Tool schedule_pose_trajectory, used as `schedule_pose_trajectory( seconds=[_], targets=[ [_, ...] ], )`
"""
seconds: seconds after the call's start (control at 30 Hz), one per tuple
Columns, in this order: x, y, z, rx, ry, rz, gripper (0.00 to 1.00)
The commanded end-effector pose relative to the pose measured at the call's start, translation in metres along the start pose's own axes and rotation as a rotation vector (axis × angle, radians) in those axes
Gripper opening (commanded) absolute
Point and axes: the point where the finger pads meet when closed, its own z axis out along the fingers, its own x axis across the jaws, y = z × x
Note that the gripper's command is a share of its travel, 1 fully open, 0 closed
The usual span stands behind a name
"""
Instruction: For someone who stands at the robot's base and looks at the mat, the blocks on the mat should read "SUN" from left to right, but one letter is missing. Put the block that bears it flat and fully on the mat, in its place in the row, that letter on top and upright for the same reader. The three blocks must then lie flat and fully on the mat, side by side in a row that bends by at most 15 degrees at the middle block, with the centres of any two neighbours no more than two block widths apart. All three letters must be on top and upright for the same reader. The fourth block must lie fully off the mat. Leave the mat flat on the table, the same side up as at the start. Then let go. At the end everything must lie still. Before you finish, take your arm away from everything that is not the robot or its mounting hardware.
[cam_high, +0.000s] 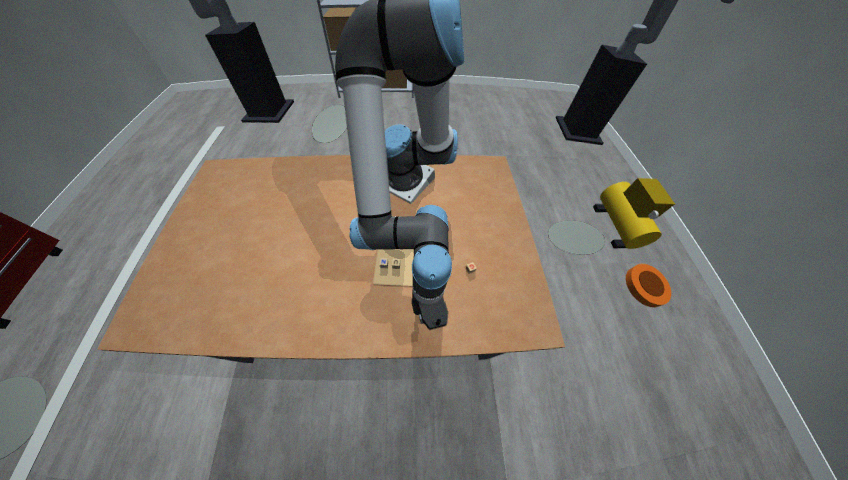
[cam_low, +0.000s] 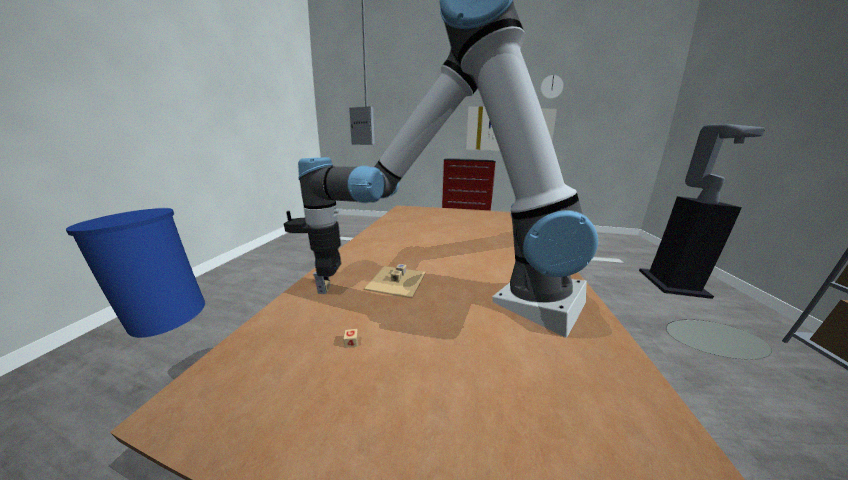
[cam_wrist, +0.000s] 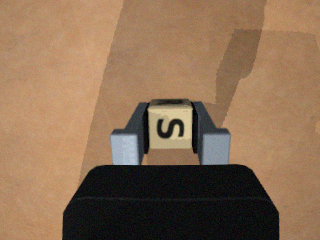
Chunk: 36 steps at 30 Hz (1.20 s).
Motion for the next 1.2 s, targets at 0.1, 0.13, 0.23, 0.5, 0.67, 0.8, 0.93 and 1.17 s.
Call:
schedule_pose_trajectory(
  seconds=[0.1, 0.13, 0.23, 0.5, 0.67, 0.8, 0.93, 1.17],
  targets=[
    [0.001, 0.001, 0.001, -0.001, -0.001, 0.002, 0.49],
    [0.001, 0.001, 0.001, -0.001, -0.001, 0.002, 0.49],
    [0.001, 0.001, 0.001, -0.001, -0.001, 0.002, 0.49],
    [0.001, 0.001, 0.001, -0.001, 0.0, 0.002, 0.49],
    [0.001, 0.0, -0.004, 0.003, 0.0, 0.002, 0.49],
    [0.0, -0.002, -0.022, 0.005, 0.001, 0.0, 0.49],
    [0.0, -0.002, -0.051, 0.005, 0.001, 0.0, 0.49],
    [0.0, -0.001, -0.087, 0.005, 0.001, 0.0, 0.49]
  ],
)
